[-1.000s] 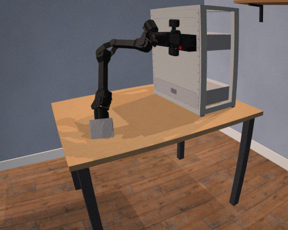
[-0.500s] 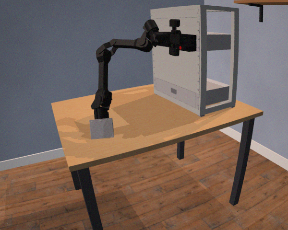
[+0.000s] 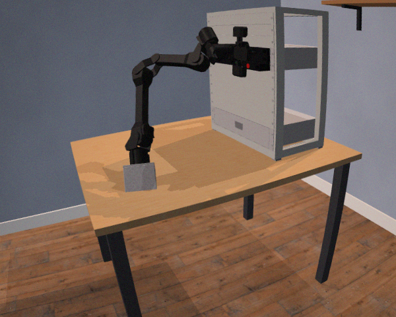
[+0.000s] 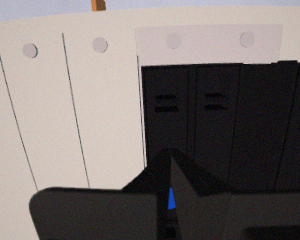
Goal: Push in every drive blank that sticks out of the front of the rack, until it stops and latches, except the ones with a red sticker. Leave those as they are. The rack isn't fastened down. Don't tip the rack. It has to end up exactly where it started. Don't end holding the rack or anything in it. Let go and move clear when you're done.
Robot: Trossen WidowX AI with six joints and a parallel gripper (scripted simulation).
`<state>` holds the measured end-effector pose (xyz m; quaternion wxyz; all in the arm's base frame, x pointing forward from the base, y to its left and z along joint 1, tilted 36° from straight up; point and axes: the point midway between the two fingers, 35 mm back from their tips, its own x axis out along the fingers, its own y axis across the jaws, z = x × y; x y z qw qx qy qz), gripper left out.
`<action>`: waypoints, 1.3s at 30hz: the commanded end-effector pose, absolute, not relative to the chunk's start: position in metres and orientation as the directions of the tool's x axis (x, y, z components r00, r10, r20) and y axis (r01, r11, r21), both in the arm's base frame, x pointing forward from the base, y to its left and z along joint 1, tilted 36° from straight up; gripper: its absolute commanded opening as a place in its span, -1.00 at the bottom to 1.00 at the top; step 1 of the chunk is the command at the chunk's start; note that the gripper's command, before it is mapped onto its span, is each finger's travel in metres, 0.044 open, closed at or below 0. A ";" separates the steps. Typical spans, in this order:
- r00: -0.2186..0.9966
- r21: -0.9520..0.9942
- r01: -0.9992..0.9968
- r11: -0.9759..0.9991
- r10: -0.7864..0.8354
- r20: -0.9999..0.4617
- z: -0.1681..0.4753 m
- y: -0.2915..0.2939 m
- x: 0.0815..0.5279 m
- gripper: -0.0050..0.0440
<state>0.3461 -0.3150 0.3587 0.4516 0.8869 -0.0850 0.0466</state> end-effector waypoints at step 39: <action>0.973 0.806 -0.230 -0.546 -0.128 0.191 0.361 -0.308 0.271 -0.80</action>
